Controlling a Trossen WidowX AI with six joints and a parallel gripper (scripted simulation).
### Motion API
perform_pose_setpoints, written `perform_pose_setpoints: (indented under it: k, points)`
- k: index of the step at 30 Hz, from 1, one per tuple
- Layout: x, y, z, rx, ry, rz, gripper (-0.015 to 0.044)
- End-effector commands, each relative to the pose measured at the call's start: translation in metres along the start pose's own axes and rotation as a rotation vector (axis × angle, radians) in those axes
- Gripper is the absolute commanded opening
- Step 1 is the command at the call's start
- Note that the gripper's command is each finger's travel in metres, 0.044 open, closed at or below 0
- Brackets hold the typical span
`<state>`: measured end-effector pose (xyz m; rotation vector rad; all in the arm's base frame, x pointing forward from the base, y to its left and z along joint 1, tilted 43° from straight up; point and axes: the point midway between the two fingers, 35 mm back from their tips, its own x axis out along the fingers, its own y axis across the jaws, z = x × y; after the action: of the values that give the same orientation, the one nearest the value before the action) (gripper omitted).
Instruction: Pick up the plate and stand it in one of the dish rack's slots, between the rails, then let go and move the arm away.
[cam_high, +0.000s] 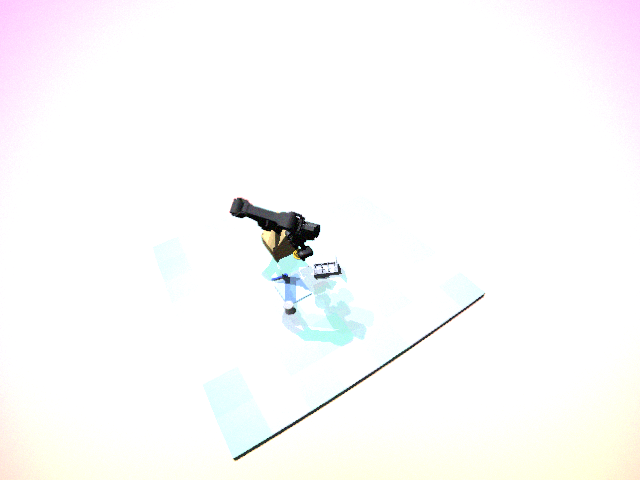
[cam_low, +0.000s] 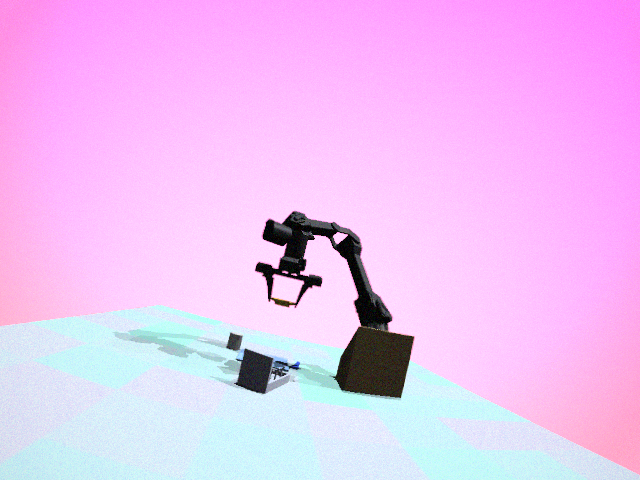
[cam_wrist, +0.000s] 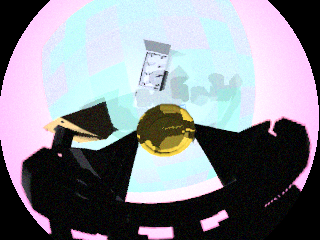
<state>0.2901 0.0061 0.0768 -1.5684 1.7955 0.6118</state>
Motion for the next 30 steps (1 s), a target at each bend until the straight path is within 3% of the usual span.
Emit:
perform_pose_setpoints:
  k: [1,30]
  points:
    - [0.0,0.007,0.006,-0.161,-0.005,-0.001,0.0]
    - [0.004,0.05,0.029,-1.166,0.003,0.004,0.0]
